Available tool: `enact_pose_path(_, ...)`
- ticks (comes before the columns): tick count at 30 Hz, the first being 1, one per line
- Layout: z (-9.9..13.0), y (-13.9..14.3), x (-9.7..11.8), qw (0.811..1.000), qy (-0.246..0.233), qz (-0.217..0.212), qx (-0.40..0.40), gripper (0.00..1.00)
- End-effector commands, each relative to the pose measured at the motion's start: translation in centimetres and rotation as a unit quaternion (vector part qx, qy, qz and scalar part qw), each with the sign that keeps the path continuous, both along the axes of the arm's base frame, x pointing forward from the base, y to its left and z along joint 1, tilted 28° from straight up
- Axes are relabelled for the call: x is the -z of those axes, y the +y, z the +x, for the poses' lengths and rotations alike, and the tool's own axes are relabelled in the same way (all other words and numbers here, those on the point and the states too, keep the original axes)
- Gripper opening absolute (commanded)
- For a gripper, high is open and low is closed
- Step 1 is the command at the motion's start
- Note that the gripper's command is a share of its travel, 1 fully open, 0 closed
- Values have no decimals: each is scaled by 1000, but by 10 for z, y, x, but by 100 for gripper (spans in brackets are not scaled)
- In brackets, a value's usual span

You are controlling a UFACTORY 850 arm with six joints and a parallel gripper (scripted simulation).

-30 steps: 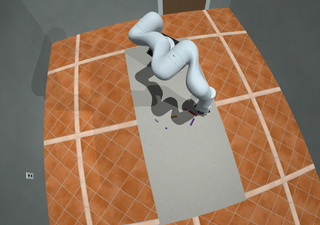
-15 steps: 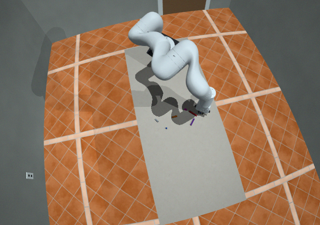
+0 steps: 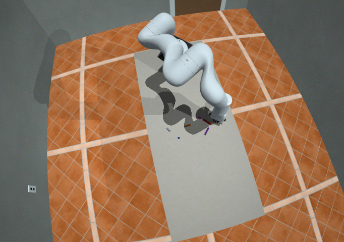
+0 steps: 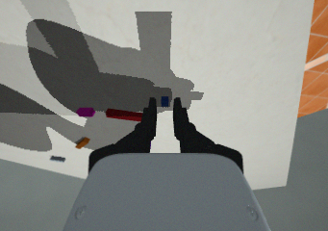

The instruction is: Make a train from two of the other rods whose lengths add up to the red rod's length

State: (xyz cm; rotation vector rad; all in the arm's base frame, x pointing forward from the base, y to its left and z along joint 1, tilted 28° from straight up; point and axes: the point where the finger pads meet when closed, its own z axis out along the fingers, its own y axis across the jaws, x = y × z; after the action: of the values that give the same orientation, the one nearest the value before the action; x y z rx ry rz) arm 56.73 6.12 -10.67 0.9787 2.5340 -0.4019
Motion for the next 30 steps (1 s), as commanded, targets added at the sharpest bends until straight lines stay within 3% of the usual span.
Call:
enact_pose_path(1, 1, 0, -1, 1000, -1, 0, 0, 24)
enact_pose_path(30, 2, -2, 6, 1000, -1, 0, 0, 24)
